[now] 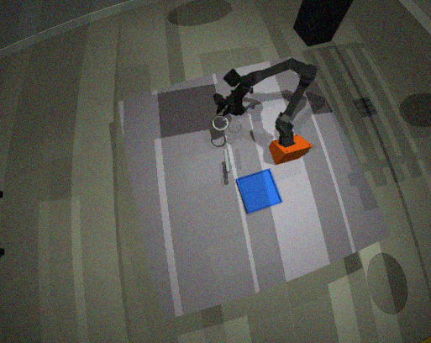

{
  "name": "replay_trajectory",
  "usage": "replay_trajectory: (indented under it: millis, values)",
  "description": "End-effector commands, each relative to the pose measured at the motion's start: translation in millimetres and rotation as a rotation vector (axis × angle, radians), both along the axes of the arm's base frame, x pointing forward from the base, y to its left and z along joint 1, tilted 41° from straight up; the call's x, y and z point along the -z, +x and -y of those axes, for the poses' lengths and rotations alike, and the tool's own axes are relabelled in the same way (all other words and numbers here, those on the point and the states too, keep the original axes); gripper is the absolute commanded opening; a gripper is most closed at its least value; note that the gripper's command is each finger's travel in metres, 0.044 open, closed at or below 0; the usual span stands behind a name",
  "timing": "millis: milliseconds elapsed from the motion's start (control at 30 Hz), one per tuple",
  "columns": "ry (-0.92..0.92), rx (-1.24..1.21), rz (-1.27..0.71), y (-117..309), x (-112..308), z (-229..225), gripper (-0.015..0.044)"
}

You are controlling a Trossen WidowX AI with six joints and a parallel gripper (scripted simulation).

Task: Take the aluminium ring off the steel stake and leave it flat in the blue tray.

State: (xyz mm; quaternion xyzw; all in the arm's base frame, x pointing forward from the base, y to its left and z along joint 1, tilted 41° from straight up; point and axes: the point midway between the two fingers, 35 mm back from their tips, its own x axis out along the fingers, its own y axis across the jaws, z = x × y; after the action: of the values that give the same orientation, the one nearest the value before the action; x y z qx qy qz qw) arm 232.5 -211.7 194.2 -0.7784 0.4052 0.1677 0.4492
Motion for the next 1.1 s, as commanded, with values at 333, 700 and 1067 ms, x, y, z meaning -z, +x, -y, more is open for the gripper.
replay_trajectory:
  millis: [333,700,1067]
  values:
    - [0.011,-0.007,-0.013,-7.6,62.0,47.9,0.0]
    - [0.004,0.006,-0.014,-17.4,80.3,64.3,0.0053]
    - [0.004,0.006,-0.014,-17.4,80.3,64.3,0.0341]
